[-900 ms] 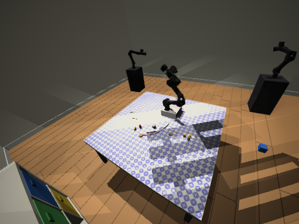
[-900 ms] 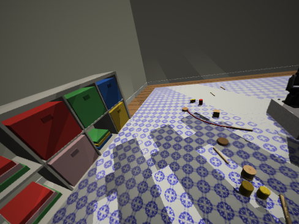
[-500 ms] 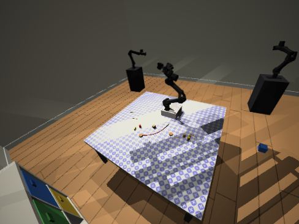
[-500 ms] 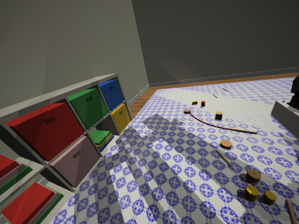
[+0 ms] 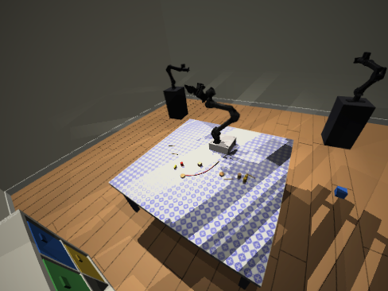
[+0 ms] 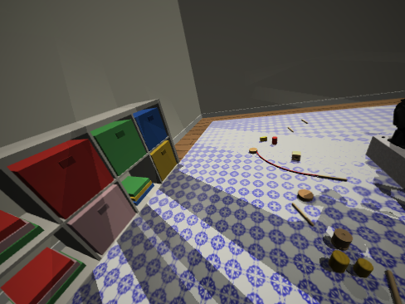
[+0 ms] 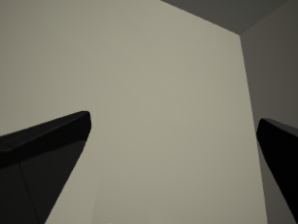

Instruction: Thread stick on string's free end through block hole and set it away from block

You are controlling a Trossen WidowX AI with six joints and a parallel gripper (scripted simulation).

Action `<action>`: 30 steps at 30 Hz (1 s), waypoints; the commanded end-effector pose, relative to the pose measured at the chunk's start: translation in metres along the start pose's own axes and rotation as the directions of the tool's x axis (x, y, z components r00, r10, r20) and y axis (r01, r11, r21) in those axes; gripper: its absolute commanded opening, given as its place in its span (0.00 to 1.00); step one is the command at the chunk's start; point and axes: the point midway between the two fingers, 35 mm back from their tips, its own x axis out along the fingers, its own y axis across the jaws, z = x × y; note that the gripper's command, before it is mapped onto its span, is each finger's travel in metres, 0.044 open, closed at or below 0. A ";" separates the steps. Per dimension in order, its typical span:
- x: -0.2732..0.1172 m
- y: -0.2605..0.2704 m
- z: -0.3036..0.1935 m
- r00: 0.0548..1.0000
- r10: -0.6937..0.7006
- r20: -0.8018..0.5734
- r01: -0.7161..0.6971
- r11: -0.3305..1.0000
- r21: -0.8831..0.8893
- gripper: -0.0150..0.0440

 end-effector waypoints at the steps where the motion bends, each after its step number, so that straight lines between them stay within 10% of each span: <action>1: 0.013 -0.017 -0.039 0.995 -0.031 -0.090 0.031 1.000 0.000 1.00; 16: 0.033 -0.009 -0.199 0.879 0.023 -0.476 -0.049 0.998 -0.043 1.00; 30: -0.027 0.067 -0.364 0.459 0.169 -0.872 -0.429 0.902 -0.052 1.00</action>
